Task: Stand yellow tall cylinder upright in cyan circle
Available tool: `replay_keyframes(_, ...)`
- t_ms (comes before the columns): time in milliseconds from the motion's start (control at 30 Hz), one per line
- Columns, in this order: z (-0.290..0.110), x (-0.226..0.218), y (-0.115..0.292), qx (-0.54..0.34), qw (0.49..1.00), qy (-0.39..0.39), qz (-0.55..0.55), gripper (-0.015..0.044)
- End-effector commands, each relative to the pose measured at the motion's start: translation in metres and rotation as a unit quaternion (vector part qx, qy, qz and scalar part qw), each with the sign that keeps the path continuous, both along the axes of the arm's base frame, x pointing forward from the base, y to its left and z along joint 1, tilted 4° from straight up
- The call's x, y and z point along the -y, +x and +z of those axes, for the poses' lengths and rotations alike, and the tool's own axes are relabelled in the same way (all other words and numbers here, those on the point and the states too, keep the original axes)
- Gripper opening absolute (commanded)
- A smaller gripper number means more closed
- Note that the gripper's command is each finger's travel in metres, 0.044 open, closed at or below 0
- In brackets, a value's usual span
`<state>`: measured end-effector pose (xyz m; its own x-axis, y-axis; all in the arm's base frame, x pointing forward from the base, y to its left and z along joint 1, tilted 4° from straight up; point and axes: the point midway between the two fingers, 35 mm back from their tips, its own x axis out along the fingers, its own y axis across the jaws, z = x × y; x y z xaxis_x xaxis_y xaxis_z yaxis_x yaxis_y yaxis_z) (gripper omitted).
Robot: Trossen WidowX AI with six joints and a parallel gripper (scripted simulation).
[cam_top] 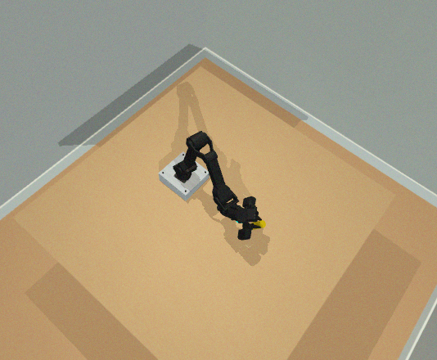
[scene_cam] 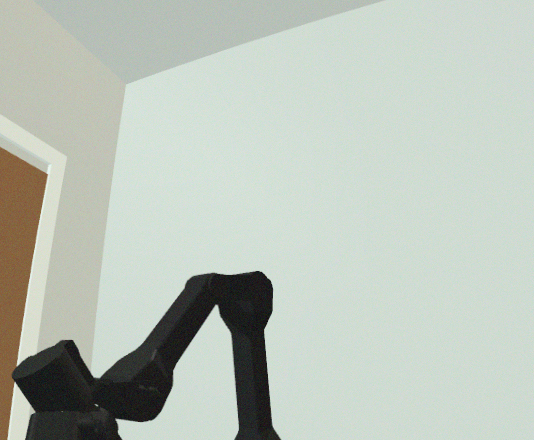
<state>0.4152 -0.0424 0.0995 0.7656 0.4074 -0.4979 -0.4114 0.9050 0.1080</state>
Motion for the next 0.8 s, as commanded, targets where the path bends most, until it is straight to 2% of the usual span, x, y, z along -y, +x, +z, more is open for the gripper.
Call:
replay_keyframes(0, -0.0013, 0.0002, -0.0027, 0.006, 1.000, 0.009, 0.000, 0.0105)
replay_keyframes(767, 0.0031, 0.0042, -0.0122, 0.063, 0.997, 0.039, 0.007, 0.0105)
